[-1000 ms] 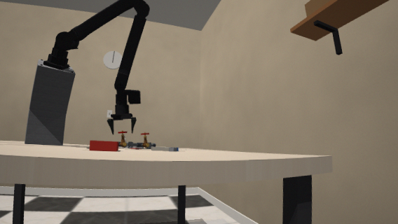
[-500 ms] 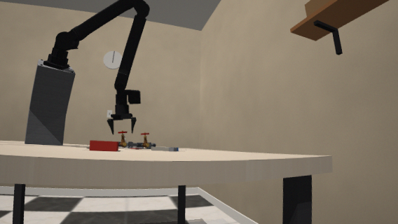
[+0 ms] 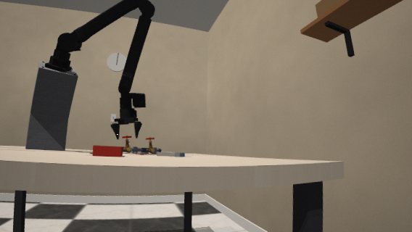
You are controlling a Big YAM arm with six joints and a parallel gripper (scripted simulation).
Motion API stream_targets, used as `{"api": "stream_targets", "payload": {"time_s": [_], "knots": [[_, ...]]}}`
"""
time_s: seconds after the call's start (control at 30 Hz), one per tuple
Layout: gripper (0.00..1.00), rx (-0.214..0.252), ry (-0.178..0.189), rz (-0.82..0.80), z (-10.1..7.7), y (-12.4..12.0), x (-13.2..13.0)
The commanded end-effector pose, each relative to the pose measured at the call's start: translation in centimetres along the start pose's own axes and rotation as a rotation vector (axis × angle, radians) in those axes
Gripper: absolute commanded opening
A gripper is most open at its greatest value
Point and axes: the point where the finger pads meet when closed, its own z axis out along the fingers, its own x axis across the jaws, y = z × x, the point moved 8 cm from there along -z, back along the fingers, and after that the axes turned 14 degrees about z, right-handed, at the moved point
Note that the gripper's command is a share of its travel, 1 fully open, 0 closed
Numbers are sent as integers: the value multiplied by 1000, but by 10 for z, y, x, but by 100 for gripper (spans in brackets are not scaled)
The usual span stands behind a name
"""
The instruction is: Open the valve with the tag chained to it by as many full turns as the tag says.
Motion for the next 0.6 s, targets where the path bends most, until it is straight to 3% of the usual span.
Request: {"api": "stream_targets", "payload": {"time_s": [0.0,0.2,0.27,0.33,0.57], "knots": [[100,1,-3,240,0,-1,1],[100,7,4,637,0,-1,3],[100,7,4,637,0,-1,3],[100,9,4,827,0,-1,3],[100,-3,1,1231,0,-1,4]]}}
